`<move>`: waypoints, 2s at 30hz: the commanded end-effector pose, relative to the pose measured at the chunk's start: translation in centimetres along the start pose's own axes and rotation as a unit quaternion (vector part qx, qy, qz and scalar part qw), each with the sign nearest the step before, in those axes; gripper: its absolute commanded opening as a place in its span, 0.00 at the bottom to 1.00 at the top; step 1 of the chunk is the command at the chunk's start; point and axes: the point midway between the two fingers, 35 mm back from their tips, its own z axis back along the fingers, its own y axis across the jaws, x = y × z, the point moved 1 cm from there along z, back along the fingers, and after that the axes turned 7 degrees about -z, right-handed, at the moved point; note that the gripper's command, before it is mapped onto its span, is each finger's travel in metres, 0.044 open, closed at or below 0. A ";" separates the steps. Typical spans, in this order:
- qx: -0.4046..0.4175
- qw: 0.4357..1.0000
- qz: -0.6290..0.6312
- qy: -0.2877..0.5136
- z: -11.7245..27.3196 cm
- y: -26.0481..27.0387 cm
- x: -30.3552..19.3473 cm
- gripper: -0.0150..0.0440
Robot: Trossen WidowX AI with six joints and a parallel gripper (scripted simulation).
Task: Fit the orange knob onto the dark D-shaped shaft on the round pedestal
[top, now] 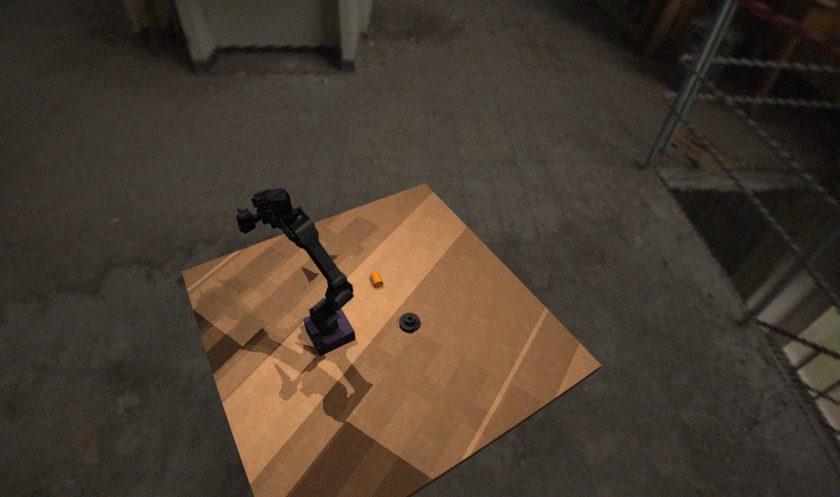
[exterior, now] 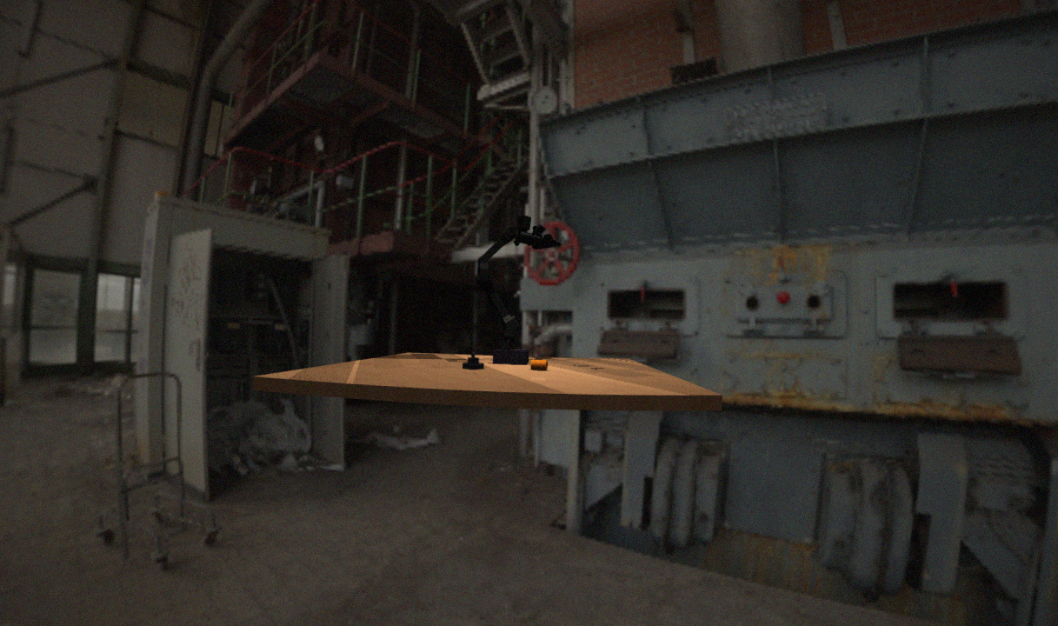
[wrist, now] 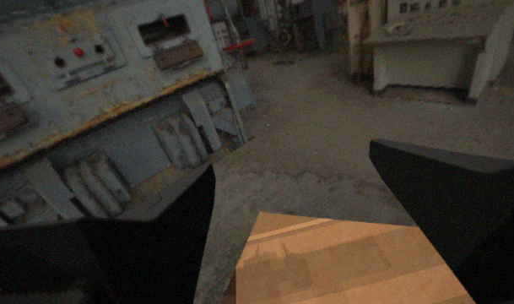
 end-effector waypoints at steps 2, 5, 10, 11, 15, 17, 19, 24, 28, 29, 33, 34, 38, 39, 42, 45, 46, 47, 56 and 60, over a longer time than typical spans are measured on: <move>-0.020 1.000 0.007 0.012 -1.1 -1.0 -0.5 1.00; -0.103 0.992 0.033 0.070 -5.3 -6.1 -2.6 1.00; -0.177 0.974 0.047 0.134 -8.0 -12.2 -5.3 1.00; -0.195 0.968 0.047 0.149 -8.5 -13.9 -5.9 1.00; -0.262 0.941 0.043 0.211 -9.1 -20.8 -8.8 1.00; -0.289 0.926 0.036 0.241 -8.8 -24.2 -10.3 1.00; -0.313 0.910 0.027 0.271 -8.1 -27.3 -11.9 1.00; -0.353 0.867 0.003 0.351 -5.5 -34.3 -16.6 1.00; -0.367 0.832 -0.022 0.416 -2.5 -39.0 -20.8 1.00; -0.369 0.823 -0.030 0.431 -1.6 -40.0 -21.9 1.00; -0.365 0.788 -0.067 0.491 2.4 -43.3 -26.7 1.00; -0.362 0.780 -0.077 0.505 3.5 -44.0 -27.9 1.00; -0.339 0.749 -0.124 0.555 8.0 -45.7 -33.0 1.00; -0.331 0.742 -0.137 0.566 9.1 -45.9 -34.3 1.00; -0.315 0.731 -0.161 0.584 11.2 -46.1 -36.7 1.00; -0.314 0.730 -0.162 0.585 11.3 -46.1 -36.8 1.00; -0.314 0.730 -0.162 0.585 11.3 -46.1 -36.8 1.00; -0.314 0.730 -0.162 0.585 11.3 -46.1 -36.8 1.00; -0.314 0.730 -0.162 0.585 11.0 -46.8 -39.2 1.00; -0.314 0.730 -0.162 0.585 11.0 -46.8 -39.4 1.00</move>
